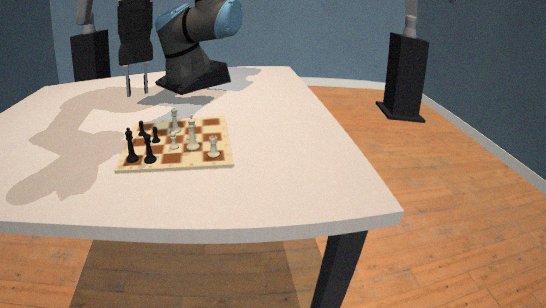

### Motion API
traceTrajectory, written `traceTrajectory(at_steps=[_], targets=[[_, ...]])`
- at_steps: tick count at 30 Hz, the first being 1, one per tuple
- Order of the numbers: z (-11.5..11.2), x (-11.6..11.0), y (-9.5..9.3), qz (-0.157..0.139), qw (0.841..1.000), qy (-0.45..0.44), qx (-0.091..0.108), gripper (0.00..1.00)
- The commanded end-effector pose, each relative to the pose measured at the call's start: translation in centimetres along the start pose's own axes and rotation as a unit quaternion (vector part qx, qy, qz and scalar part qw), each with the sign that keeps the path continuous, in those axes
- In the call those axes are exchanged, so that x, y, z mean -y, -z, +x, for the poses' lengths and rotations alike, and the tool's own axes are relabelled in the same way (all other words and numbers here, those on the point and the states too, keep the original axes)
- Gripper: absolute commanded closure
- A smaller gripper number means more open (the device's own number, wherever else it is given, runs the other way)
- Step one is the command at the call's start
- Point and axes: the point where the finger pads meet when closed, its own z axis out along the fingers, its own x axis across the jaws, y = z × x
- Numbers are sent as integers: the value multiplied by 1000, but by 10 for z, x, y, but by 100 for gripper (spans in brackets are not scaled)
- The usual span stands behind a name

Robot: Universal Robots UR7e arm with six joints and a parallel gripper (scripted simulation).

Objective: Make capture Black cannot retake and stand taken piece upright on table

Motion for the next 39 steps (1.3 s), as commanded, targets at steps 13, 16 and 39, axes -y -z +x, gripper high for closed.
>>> traceTrajectory(at_steps=[13, 16, 39], targets=[[0, 1, -12, 0, 1000, -4, 0, 32], [0, 1, -16, 0, 1000, -4, 0, 32], [-1, 2, -46, 0, 1000, -4, 0, 32]])
